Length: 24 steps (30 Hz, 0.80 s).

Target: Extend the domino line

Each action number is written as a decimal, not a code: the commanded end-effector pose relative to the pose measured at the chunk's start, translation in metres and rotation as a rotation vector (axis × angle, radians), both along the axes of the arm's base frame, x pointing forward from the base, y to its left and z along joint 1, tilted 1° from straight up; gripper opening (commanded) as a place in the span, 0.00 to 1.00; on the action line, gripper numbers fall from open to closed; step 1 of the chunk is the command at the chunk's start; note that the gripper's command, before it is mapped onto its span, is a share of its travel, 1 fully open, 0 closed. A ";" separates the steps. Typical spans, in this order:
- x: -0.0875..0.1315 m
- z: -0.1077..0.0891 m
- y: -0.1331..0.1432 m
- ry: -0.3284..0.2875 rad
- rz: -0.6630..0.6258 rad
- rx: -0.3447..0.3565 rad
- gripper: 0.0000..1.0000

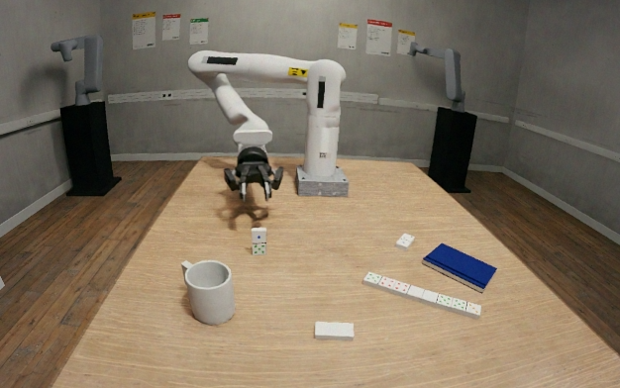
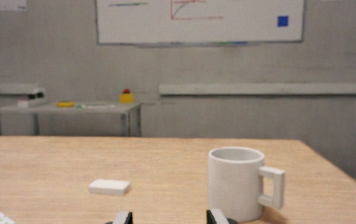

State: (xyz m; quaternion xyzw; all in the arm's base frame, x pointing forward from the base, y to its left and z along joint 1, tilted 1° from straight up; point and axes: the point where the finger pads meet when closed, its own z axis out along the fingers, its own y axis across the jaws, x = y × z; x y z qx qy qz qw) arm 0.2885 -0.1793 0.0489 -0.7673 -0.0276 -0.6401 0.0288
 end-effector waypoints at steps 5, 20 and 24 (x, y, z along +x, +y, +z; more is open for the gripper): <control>-0.001 0.001 0.002 0.004 0.004 0.003 0.49; 0.005 0.004 0.002 0.004 0.008 0.002 0.49; 0.007 0.006 0.003 0.004 0.009 0.002 0.49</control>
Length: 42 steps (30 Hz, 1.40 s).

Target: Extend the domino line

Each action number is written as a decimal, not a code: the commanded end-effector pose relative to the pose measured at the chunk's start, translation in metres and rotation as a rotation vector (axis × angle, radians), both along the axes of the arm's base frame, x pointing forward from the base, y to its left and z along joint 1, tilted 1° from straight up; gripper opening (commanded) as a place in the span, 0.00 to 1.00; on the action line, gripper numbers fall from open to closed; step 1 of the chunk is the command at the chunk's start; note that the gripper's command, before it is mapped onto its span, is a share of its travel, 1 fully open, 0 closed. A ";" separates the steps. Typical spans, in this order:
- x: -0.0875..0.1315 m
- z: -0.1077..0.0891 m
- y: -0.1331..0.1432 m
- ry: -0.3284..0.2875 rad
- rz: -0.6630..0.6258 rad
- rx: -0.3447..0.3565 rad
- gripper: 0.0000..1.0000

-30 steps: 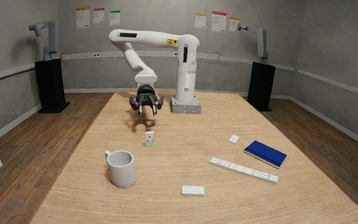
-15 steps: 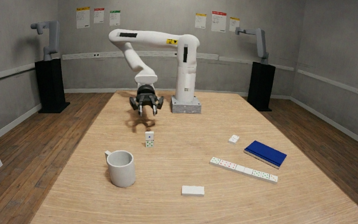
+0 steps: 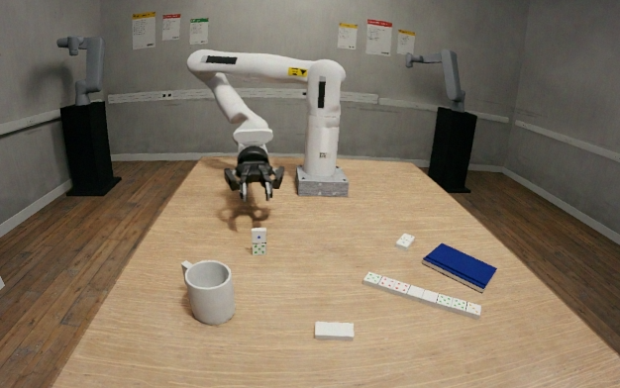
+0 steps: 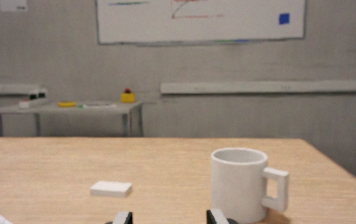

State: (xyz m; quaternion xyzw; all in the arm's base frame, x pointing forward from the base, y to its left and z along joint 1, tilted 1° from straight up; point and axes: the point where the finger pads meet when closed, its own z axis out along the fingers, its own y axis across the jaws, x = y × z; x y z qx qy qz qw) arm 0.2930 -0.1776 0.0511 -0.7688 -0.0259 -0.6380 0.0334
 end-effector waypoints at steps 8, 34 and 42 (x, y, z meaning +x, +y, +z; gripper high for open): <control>0.007 0.006 0.001 -0.002 0.008 -0.008 0.49; 0.035 0.028 0.005 -0.004 0.013 -0.010 0.49; 0.043 0.036 0.005 -0.003 0.007 -0.009 0.49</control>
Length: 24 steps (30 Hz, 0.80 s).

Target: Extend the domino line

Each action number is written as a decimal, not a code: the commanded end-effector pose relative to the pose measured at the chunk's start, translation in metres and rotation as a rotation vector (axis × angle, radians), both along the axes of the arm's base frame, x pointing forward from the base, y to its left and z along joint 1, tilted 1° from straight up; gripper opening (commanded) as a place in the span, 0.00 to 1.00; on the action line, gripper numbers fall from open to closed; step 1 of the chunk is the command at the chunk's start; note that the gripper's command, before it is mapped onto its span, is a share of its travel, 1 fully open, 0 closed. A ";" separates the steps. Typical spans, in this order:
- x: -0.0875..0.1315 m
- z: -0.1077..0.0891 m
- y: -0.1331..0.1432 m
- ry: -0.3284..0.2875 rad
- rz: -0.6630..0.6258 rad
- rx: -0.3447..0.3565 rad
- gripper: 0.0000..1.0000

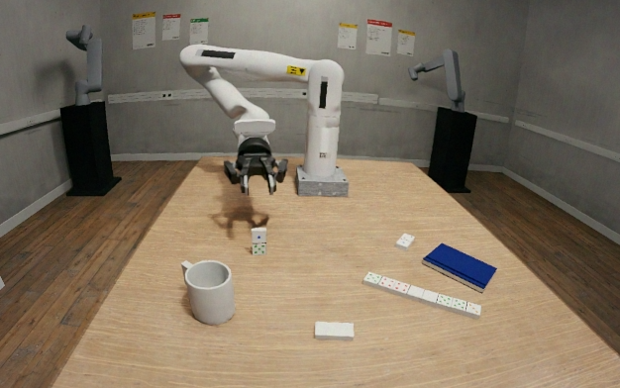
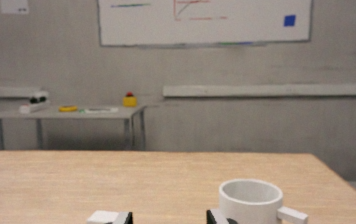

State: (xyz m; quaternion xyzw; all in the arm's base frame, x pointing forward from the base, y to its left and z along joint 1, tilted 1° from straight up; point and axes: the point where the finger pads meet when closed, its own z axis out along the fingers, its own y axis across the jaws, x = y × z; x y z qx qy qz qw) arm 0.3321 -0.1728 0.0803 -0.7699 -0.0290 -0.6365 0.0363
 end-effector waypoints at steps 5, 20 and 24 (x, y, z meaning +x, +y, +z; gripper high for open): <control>0.010 0.014 0.001 -0.008 -0.005 -0.006 0.49; 0.015 0.016 0.000 0.090 0.074 -0.094 0.49; 0.016 0.015 0.000 0.127 0.108 -0.128 0.49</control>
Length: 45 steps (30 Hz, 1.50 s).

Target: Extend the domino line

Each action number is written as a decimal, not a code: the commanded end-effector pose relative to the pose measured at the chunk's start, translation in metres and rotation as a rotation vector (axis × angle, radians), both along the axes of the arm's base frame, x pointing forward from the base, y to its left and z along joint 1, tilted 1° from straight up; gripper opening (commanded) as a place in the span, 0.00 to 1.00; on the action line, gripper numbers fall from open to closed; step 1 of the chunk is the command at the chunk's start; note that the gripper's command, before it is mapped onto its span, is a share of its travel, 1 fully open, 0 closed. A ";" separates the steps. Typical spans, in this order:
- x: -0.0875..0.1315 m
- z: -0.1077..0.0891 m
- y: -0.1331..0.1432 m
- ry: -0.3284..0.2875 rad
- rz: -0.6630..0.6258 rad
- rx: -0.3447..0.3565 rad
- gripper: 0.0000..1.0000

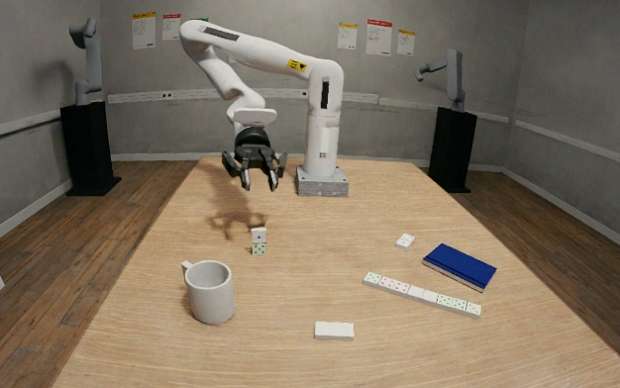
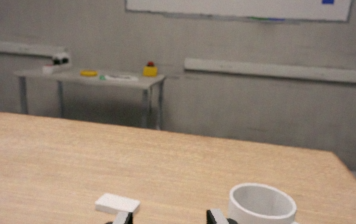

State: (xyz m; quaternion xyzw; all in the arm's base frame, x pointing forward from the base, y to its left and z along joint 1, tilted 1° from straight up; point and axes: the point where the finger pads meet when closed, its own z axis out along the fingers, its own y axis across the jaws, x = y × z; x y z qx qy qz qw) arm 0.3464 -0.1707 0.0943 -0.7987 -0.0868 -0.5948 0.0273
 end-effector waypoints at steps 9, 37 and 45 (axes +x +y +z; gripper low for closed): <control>0.003 0.002 0.000 0.097 0.090 -0.099 0.49; 0.007 0.002 0.004 0.342 0.314 -0.325 0.49; 0.006 0.001 0.005 0.377 0.346 -0.355 0.49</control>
